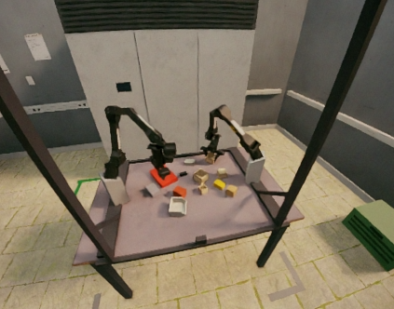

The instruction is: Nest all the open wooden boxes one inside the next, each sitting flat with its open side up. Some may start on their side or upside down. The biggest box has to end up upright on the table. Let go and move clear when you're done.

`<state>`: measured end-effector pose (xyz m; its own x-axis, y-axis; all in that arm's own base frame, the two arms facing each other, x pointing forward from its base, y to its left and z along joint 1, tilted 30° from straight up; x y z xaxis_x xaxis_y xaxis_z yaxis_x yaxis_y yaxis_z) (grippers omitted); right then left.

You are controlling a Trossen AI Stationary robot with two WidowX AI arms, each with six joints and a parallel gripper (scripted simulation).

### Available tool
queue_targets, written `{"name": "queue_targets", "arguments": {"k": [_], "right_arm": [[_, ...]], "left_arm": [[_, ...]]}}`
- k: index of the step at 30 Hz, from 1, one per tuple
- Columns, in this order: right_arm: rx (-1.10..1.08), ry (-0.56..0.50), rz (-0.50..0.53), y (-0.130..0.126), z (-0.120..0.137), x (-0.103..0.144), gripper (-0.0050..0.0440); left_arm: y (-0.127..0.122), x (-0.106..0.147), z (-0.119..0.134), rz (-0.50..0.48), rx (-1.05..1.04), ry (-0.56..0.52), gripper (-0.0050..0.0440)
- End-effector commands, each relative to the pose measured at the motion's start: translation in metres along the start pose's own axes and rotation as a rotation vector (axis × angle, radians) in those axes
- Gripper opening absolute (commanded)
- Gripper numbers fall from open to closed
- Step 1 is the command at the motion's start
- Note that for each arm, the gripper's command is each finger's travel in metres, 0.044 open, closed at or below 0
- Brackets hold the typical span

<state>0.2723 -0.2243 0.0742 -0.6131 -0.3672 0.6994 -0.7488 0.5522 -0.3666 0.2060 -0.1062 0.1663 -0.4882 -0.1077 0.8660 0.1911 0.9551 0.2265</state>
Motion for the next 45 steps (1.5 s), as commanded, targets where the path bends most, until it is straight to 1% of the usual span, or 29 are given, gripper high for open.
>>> {"name": "queue_targets", "arguments": {"k": [1,4,7,9,14,19,22,25,26,29,31,43,44,45], "right_arm": [[0.010,-0.077,-0.015,-0.006,0.010,0.003,-0.0050],[0.010,-0.098,-0.021,-0.006,0.012,0.002,-0.0050],[0.010,-0.174,-0.040,-0.008,0.021,0.001,-0.0050],[0.009,-0.206,-0.044,-0.009,0.025,0.000,-0.0050],[0.009,-0.222,-0.049,-0.009,0.027,0.000,-0.0050],[0.011,-0.323,-0.071,-0.012,0.038,-0.004,-0.0050],[0.008,-0.337,-0.073,-0.012,0.040,-0.004,-0.0050],[0.010,-0.338,-0.078,-0.013,0.041,-0.011,-0.0050],[0.010,-0.338,-0.078,-0.013,0.041,-0.011,0.0024],[0.015,-0.331,-0.074,-0.014,0.039,-0.007,0.0096],[0.015,-0.331,-0.074,-0.014,0.039,-0.007,0.0096],[0.015,-0.331,-0.074,-0.014,0.039,-0.007,0.0384],[0.015,-0.331,-0.074,-0.014,0.039,-0.007,0.0400],[0.015,-0.331,-0.074,-0.014,0.039,-0.007,0.0400]], "left_arm": [[0.000,0.003,-0.002,0.006,0.000,-0.013,0.0400],[0.000,0.003,-0.002,0.006,0.000,-0.013,0.0400],[0.000,0.003,-0.002,0.006,0.000,-0.013,0.0400],[0.000,0.003,-0.002,0.006,0.000,-0.013,0.0400],[0.000,0.003,-0.002,0.006,0.000,-0.013,0.0400],[0.000,0.003,-0.002,0.006,0.000,-0.013,0.0400],[0.000,0.003,-0.002,0.006,0.000,-0.013,0.0400],[0.000,0.003,-0.002,0.006,0.000,-0.013,0.0400],[0.000,0.003,-0.002,0.006,0.000,-0.013,0.0400],[0.000,0.003,-0.002,0.006,0.000,-0.013,0.0400],[0.000,0.003,-0.002,0.006,0.000,-0.013,0.0400],[0.000,0.003,-0.002,0.006,0.000,-0.013,0.0400],[0.000,0.003,-0.002,0.006,0.000,-0.013,0.0400],[0.000,0.003,-0.002,0.006,0.000,-0.013,0.0400]]}}
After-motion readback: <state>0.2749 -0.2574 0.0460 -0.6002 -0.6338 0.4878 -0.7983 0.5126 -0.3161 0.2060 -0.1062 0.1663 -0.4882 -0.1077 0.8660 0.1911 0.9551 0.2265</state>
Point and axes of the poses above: on each arm, the point midway between the two fingers, 35 mm back from their tips, its own x axis back along the fingers, its own y axis across the jaws, z = x × y, the point moved 7 cm from there along x, back along the fingers, and after that the axes turned 13 degrees about -x, right-handed, at the moved point
